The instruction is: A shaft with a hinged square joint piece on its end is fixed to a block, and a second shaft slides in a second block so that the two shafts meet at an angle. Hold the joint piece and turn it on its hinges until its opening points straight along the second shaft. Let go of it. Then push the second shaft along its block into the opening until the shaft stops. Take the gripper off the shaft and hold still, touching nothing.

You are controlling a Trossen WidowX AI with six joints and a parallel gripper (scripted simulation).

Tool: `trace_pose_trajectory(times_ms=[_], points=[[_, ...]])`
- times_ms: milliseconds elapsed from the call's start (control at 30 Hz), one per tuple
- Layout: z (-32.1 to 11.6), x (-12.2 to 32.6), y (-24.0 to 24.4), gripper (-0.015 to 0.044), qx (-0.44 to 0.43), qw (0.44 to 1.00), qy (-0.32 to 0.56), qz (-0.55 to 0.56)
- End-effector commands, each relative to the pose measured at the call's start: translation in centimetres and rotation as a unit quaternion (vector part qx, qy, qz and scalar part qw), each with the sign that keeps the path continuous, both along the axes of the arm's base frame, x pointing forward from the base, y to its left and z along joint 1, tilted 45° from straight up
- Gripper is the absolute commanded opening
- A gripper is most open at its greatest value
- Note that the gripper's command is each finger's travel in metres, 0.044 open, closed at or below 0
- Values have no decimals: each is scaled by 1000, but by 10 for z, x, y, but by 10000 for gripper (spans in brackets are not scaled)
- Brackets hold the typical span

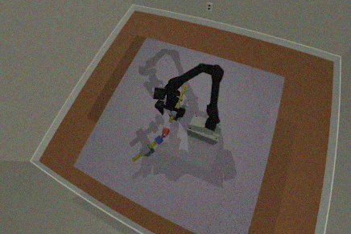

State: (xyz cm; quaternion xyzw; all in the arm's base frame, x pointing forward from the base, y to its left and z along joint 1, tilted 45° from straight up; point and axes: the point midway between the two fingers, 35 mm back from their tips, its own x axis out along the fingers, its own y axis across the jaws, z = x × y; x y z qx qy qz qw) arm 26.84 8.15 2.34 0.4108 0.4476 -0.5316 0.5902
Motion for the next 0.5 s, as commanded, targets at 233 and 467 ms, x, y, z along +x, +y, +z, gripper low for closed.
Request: trace_pose_trajectory(times_ms=[233,467], points=[[7,3,-8,440,-8,1000,1,29],[27,12,-30,440,-48,989,23,135]])
